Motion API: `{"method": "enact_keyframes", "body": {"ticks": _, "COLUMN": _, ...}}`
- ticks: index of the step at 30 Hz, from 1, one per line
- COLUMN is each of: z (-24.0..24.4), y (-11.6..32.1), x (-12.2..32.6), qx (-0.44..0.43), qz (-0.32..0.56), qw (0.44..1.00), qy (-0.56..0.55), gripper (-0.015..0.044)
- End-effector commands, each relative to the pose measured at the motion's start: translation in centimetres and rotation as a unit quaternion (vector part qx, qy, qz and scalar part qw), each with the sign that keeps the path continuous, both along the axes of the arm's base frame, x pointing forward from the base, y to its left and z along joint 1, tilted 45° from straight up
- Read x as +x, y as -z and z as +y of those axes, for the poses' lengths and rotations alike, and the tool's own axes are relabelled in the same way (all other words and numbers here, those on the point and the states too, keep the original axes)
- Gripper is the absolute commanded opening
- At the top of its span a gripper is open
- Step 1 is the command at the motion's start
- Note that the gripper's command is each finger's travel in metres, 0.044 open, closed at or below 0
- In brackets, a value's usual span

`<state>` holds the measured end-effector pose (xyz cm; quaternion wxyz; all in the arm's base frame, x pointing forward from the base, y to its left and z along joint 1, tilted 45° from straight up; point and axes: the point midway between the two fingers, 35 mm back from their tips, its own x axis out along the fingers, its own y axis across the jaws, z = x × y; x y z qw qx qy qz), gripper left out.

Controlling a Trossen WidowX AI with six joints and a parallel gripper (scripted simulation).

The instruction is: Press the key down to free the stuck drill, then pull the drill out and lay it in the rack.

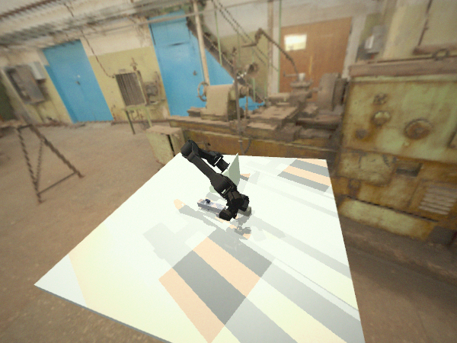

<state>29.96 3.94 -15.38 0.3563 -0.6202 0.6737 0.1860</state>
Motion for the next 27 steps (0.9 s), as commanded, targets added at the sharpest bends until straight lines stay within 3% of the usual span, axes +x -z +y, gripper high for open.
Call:
{"method": "enact_keyframes", "body": {"ticks": 1, "z": 0.67, "y": 0.69, "x": 0.16, "qx": 0.001, "qz": 0.001, "qw": 1.0, "qy": 0.0, "gripper": 0.0}}
{"method": "enact_keyframes", "body": {"ticks": 2, "z": 0.78, "y": 0.79, "x": 0.19, "qx": 0.001, "qz": 0.001, "qw": 1.0, "qy": 0.0, "gripper": 0.0}}
{"method": "enact_keyframes", "body": {"ticks": 19, "z": 0.02, "y": 0.09, "x": 0.06, "qx": 0.001, "qz": 0.001, "qw": 1.0, "qy": 0.0, "gripper": 0.044}}
{"method": "enact_keyframes", "body": {"ticks": 27, "z": -0.14, "y": 0.02, "x": 0.06, "qx": 0.001, "qz": 0.001, "qw": 1.0, "qy": 0.0, "gripper": 0.044}}
